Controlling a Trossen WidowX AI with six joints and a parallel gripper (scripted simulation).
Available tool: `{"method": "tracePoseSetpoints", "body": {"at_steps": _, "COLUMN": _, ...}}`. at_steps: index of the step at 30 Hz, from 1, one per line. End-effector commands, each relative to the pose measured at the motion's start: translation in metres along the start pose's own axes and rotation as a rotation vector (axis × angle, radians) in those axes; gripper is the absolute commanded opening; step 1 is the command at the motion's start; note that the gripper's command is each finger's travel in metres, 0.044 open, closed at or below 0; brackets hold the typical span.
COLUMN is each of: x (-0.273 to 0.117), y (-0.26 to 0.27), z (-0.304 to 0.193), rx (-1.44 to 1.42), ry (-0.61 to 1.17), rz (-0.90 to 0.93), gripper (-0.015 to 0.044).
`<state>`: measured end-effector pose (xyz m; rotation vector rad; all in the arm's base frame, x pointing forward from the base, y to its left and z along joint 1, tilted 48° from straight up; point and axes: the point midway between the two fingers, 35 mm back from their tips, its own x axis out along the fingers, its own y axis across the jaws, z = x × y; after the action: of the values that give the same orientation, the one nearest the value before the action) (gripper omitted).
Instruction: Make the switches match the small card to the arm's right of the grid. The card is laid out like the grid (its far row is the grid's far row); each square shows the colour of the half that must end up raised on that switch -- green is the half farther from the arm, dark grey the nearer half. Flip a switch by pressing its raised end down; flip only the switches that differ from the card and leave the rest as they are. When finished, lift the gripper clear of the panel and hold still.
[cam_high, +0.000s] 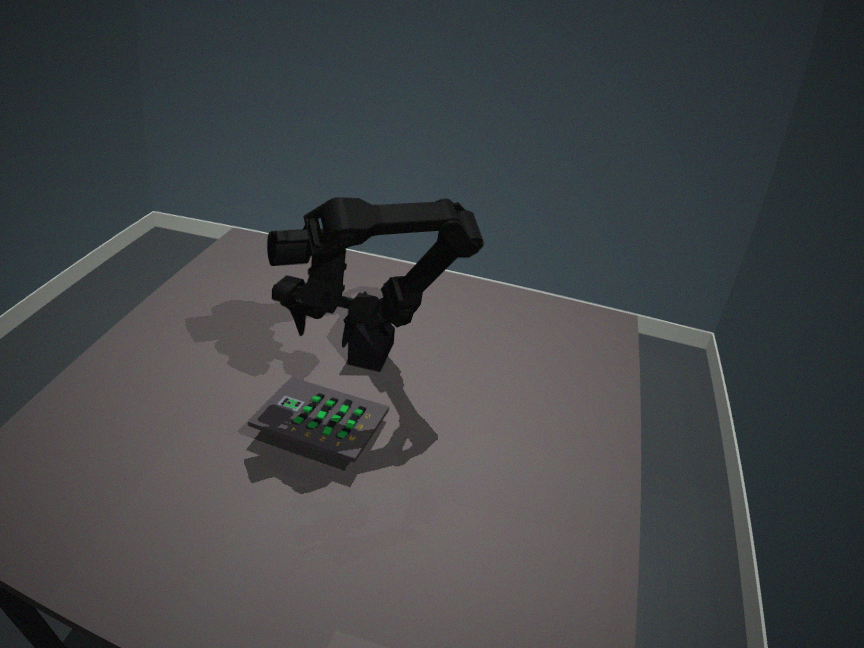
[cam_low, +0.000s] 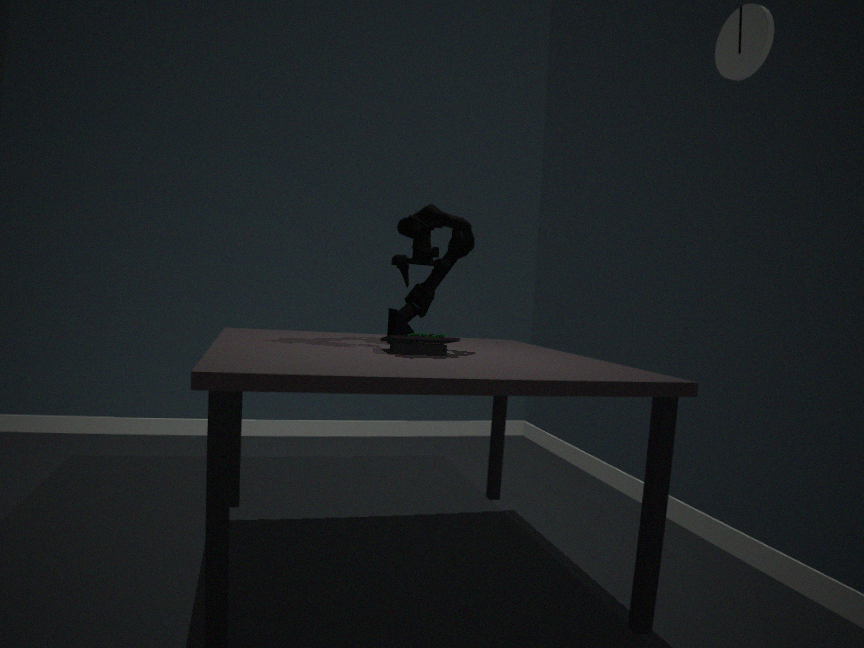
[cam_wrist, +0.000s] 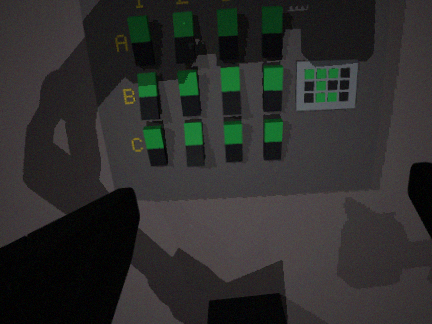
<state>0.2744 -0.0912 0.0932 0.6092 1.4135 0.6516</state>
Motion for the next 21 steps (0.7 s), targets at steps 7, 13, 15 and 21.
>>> {"method": "tracePoseSetpoints", "body": {"at_steps": 7, "x": 0.08, "y": 0.034, "z": 0.03, "rx": 0.036, "ry": -0.016, "rz": 0.007, "gripper": 0.0216}}
{"method": "tracePoseSetpoints", "body": {"at_steps": 13, "x": 0.09, "y": 0.04, "z": 0.032, "rx": 0.039, "ry": -0.017, "rz": 0.013, "gripper": 0.0059}}
{"method": "tracePoseSetpoints", "body": {"at_steps": 15, "x": 0.098, "y": 0.04, "z": 0.033, "rx": 0.039, "ry": -0.023, "rz": 0.012, "gripper": 0.0006}}
{"method": "tracePoseSetpoints", "body": {"at_steps": 21, "x": 0.125, "y": 0.041, "z": 0.032, "rx": 0.039, "ry": -0.043, "rz": 0.014, "gripper": 0.0}}
